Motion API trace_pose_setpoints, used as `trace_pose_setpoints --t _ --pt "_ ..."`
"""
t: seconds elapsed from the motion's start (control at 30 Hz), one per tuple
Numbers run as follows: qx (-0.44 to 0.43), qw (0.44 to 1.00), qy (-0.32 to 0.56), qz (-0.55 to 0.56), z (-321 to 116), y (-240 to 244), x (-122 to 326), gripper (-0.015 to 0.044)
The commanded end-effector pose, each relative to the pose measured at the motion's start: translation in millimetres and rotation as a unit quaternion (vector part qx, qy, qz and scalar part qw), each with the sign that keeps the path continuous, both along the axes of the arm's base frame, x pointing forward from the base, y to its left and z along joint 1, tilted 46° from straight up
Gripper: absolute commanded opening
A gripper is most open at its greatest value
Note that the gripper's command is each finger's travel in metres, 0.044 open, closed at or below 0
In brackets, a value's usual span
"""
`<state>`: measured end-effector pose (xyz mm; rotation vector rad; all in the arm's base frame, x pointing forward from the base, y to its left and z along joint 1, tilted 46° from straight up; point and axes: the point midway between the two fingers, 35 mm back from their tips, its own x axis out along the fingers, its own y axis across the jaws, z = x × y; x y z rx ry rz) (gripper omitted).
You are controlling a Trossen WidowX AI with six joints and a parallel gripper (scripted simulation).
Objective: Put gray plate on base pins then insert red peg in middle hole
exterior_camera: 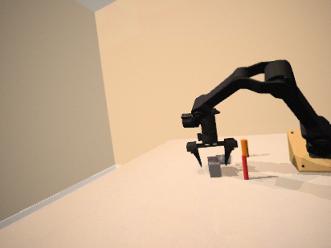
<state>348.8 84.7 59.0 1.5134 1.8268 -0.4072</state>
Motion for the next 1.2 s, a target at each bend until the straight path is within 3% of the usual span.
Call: trace_pose_setpoints --t 0.0,0.27,0.6,0.87,1.03,1.17 --pt "0.002 1.0 0.002 -0.002 -4 4 -1 0.044" --pt "0.003 1.0 0.002 -0.002 -11 12 -2 0.044" --pt "0.003 1.0 0.002 -0.002 -11 12 -2 0.0177" --pt "0.003 1.0 0.002 -0.002 -11 12 -2 0.0124" --pt "0.002 1.0 0.002 -0.003 -6 6 0 0.0" --pt "0.0 1.0 0.002 -0.004 2 -3 2 0.0"
